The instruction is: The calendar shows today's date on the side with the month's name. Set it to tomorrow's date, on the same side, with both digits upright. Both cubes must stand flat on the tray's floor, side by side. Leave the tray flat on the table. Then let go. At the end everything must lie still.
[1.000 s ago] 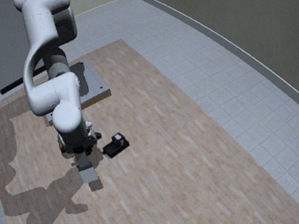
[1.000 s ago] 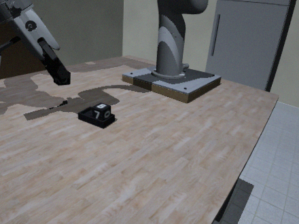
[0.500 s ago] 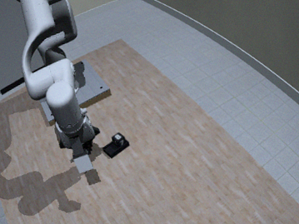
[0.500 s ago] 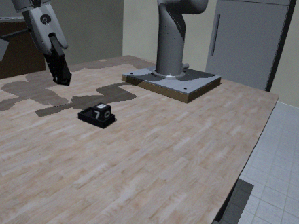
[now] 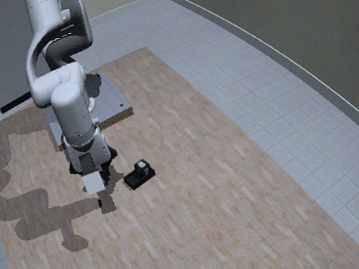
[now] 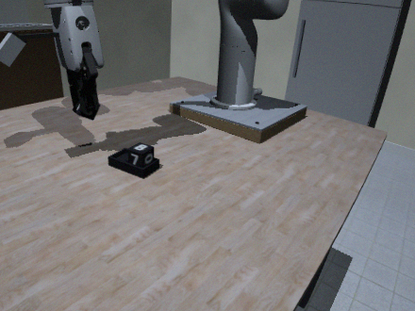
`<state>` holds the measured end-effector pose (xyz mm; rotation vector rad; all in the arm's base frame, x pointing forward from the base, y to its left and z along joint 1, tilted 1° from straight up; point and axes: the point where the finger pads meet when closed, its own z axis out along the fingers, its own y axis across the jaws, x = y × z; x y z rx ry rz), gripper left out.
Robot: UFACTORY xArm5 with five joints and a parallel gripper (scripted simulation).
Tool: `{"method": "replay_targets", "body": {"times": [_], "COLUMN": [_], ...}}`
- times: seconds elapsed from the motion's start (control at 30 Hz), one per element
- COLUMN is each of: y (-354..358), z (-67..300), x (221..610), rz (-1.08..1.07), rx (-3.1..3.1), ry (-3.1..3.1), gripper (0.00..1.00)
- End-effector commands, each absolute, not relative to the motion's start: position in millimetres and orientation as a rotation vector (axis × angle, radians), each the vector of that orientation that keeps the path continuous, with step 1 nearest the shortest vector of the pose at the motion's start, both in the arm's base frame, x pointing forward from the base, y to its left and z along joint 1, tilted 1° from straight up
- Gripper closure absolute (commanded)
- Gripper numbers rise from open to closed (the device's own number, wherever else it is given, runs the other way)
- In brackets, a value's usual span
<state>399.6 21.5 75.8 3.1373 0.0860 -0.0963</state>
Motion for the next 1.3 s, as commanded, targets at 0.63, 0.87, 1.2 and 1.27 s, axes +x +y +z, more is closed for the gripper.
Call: {"method": "replay_targets", "body": {"times": [0.63,0.87,1.2,1.27], "y": [17.2,17.2,17.1,17.1], "z": [75.9,76.0,75.2,75.1], "x": [394.8,394.1,391.7,391.7], "rz": [0.456,0.499,0.693,0.698], "rx": [3.114,3.108,3.073,3.072], "ry": [0.068,0.068,0.067,0.067], "gripper": [0.71,0.71,0.71,0.71]}}
